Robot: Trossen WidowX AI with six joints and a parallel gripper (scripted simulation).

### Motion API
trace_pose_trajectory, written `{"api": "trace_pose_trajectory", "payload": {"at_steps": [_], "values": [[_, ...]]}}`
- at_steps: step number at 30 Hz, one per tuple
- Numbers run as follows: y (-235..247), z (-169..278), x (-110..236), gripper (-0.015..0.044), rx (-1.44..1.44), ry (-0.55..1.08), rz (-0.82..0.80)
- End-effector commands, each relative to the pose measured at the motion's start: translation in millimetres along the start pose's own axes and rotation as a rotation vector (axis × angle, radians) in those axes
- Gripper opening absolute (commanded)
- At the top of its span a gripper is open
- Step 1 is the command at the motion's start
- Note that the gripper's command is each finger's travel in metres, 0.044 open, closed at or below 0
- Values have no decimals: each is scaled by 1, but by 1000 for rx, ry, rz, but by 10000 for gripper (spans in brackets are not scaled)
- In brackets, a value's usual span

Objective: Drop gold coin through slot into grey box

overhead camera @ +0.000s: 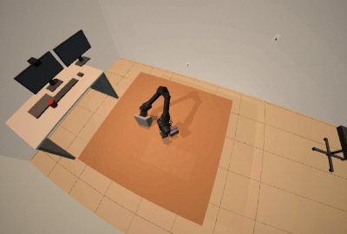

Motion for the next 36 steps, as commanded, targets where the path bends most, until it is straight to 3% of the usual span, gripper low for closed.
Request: {"api": "trace_pose_trajectory", "payload": {"at_steps": [1,22,28,36], "values": [[2,1,-10,161,-8,1,-12],[5,2,-39,161,-8,-3,-17],[5,2,-39,3,-8,-3,-17],[5,2,-39,0,-8,-3,-17]]}}
Point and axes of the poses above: the point midway between the two fingers, 35 mm back from their tips, its own x axis back along the fingers, its own y axis across the jaws, z = x × y, the point moved 6 cm from there along x, back along the fingers, and after that the axes turned 6 degrees about x, right-handed, at the moved point
